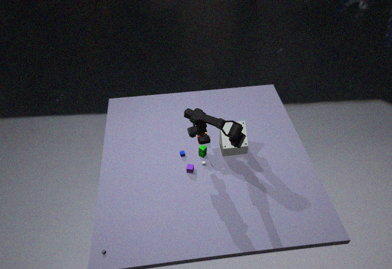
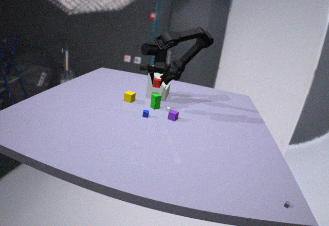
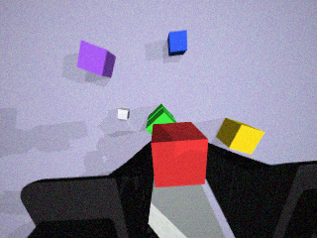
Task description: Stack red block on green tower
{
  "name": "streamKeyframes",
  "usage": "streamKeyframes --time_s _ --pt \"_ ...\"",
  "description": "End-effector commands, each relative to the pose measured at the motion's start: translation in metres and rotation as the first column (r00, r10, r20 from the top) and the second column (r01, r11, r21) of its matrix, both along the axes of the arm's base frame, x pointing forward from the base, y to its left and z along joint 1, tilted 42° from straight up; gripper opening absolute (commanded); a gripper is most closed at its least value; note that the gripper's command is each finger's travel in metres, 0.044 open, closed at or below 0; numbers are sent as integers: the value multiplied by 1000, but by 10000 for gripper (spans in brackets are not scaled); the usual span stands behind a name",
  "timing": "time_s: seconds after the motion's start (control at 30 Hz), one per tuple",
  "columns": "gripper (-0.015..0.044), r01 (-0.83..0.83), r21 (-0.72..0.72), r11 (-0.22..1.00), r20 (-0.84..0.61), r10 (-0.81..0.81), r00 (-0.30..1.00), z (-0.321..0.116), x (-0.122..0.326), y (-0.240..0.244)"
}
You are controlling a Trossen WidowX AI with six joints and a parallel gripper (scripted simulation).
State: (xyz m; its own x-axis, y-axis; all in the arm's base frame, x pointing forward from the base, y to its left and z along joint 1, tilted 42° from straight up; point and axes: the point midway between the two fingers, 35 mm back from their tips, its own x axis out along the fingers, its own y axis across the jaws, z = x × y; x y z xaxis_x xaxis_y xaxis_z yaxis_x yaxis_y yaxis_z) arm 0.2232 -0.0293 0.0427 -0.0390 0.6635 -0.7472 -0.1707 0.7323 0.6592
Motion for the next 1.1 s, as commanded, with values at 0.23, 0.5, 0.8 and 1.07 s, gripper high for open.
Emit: streamKeyframes --time_s 0.23,0.5,0.8,1.07 --pt "0 6 1 1000 5 -6 1000 -10 -8 16" --pt "0 6 2 1000 6 -6 1000 -28 -9 31" --pt "0 6 2 1000 6 -6 1000 -33 -10 36" --pt "0 6 2 1000 6 -6 1000 -33 -10 36"
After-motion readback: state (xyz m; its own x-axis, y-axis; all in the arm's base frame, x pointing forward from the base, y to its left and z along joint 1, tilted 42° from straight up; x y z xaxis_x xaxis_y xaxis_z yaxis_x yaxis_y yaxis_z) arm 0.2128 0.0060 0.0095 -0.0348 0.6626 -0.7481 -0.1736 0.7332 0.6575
